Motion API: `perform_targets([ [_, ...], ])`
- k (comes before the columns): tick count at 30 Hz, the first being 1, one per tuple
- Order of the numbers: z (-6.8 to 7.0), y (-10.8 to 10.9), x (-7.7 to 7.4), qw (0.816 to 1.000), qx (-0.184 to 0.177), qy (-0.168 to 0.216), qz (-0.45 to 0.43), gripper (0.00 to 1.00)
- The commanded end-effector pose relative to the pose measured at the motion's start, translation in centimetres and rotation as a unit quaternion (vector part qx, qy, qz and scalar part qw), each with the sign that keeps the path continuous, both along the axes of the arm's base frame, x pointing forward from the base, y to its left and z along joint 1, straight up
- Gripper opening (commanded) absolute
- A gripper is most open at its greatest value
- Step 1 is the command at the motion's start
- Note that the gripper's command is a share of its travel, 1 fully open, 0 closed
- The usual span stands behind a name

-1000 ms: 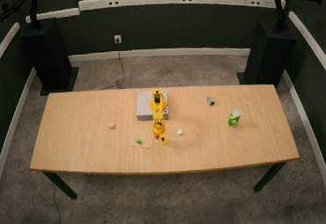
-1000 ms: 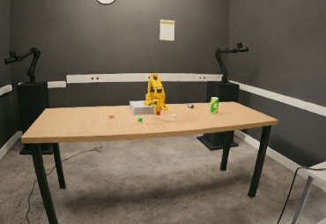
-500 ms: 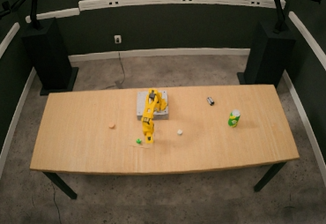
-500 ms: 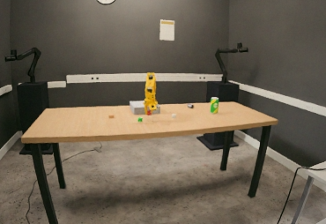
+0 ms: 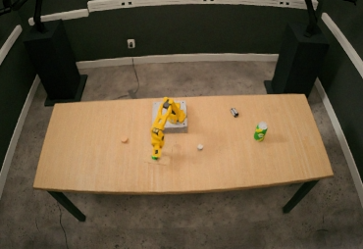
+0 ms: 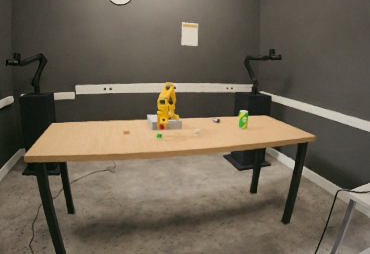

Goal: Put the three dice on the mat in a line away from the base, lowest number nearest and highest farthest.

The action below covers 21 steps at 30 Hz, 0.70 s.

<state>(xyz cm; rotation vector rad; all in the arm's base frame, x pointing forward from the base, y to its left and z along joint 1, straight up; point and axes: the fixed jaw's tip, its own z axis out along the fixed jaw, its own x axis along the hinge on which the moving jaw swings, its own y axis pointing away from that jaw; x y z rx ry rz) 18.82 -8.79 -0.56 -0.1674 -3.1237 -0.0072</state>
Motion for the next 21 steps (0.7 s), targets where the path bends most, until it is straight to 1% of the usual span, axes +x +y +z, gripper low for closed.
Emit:
perform_targets([
  [1, 0.4, -0.25, -0.06, 1.0, -0.004, -0.008, -0.011, 0.0],
  [16, 0.39, -0.25, -0.06, 1.0, -0.004, -0.008, -0.011, 0.0],
  [21, 0.14, -0.25, -0.06, 1.0, -0.004, -0.008, -0.011, 0.0],
])
